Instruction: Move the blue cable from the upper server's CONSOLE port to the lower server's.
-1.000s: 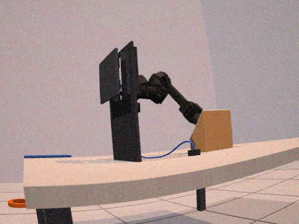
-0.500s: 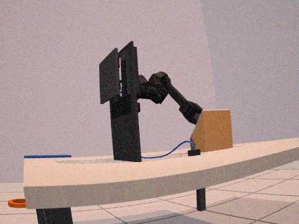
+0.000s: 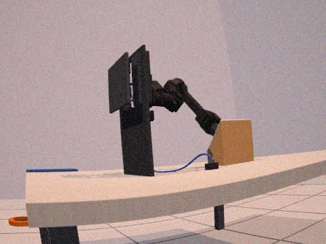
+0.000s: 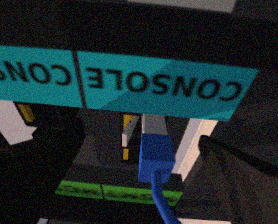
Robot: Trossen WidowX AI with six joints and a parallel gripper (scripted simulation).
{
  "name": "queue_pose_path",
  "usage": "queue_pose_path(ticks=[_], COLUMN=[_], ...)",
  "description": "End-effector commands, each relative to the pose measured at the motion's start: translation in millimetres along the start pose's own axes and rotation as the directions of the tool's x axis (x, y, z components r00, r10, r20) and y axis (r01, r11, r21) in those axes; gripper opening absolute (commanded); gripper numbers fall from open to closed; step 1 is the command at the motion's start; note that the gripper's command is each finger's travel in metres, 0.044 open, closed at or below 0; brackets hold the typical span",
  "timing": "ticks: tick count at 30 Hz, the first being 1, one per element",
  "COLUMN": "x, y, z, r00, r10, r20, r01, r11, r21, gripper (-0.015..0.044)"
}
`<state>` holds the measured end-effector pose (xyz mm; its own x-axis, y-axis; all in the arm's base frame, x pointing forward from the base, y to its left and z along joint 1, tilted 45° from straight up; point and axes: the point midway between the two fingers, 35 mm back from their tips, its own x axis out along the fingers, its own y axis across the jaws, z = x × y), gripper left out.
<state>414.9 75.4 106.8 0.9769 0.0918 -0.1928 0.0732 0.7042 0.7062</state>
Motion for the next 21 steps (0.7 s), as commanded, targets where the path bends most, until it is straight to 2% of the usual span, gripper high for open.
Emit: queue_pose_path(ticks=[1, 21], x=[-3, -15], y=[0, -4], z=[-1, -6], r00=[1.000, 1.000], r10=[-0.002, -0.002], r20=[-0.001, -0.002], r01=[0.002, 0.002], r11=[1.000, 1.000], r21=[0.004, 0.004], gripper=[0.0440, 0.0440])
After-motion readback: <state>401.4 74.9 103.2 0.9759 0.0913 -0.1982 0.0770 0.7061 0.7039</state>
